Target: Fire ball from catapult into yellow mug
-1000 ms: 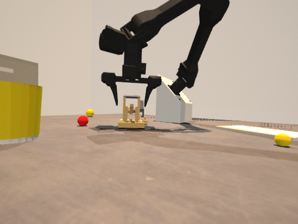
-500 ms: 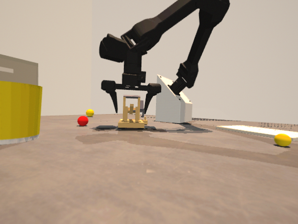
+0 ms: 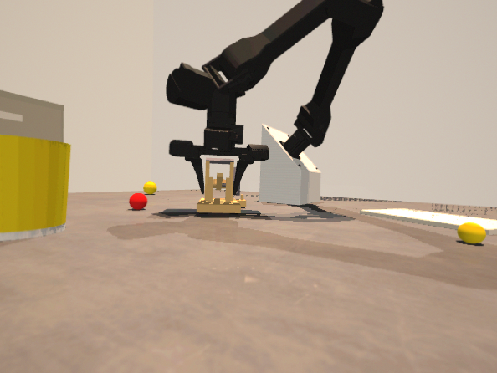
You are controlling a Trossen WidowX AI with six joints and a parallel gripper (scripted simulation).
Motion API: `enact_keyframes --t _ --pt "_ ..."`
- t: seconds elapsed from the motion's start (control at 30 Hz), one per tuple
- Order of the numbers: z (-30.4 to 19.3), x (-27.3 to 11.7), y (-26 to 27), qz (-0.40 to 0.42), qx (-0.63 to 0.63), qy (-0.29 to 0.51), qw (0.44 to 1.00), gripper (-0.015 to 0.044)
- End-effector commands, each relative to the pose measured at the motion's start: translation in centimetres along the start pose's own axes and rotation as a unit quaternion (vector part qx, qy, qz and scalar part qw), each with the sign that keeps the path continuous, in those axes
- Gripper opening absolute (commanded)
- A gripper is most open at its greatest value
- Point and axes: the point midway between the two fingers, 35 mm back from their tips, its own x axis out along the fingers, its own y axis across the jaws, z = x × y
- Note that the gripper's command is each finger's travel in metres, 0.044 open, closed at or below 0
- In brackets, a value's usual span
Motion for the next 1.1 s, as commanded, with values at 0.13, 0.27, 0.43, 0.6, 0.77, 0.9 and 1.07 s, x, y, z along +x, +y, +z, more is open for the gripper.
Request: enact_keyframes --t 0.13,0.27,0.43,0.6,0.77,0.9,1.07 --pt "0.0 0.0 0.0 0.0 0.0 0.0 1.0 0.0138" --pt "0.0 0.0 0.0 0.0 0.0 0.0 1.0 0.0111" --pt "0.0 -4.8 0.0 0.0 0.001 0.0 1.0 0.0" --pt "0.0 -5.0 0.0 0.0 0.027 0.0 1.0 0.0" --pt "0.0 -5.0 -0.1 0.0 0.109 0.0 0.994 0.0" --pt "0.0 -4.9 -0.2 0.001 0.175 0.0 0.985 0.0" --pt "0.0 -4.8 -0.5 0.001 0.256 0.001 0.967 0.0"
